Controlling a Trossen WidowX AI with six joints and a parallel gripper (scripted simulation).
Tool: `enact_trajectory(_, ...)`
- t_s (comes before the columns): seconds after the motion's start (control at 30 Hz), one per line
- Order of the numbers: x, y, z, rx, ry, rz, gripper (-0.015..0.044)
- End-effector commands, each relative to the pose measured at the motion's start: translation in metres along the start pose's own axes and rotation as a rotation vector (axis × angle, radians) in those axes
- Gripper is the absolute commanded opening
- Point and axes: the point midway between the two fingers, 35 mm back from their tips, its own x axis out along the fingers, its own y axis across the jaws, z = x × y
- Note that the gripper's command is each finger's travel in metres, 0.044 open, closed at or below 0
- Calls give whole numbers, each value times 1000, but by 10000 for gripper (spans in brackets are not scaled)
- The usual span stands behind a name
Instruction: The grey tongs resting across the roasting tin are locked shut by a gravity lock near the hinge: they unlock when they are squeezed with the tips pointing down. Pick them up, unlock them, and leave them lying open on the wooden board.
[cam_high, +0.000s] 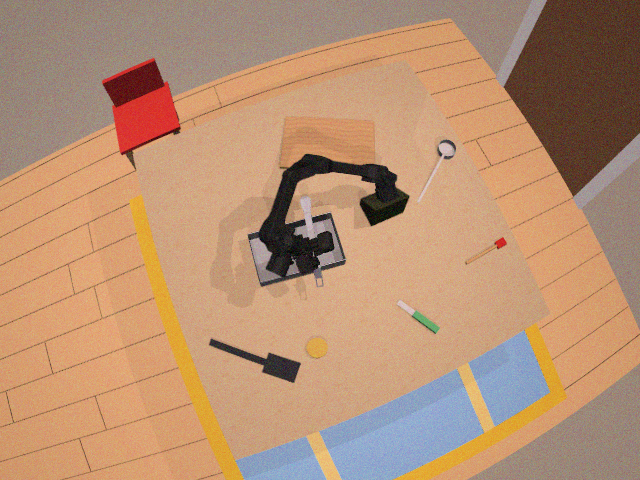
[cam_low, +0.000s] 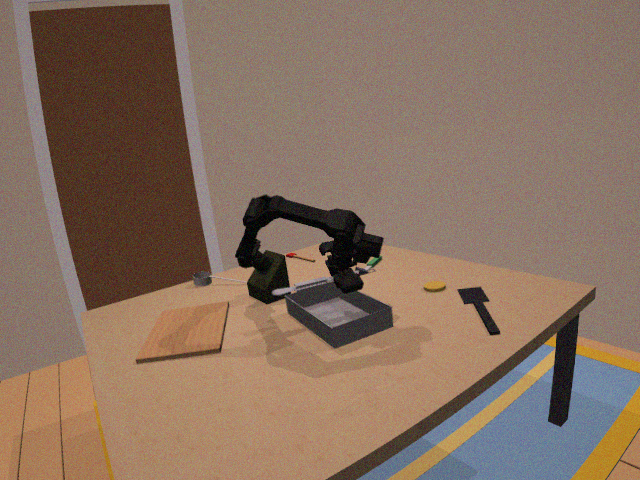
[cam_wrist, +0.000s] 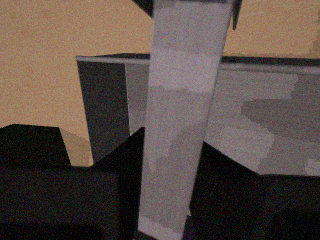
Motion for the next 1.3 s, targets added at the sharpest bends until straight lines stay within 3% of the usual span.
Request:
enact_trajectory(0.0, -31, 17, 0, -1, -18, -21, -150)
enact_trajectory(0.4, -31, 16, 0, -17, -17, -50, -150)
enact_trajectory(1.27, -30, 10, -7, -229, 40, -479, -150)
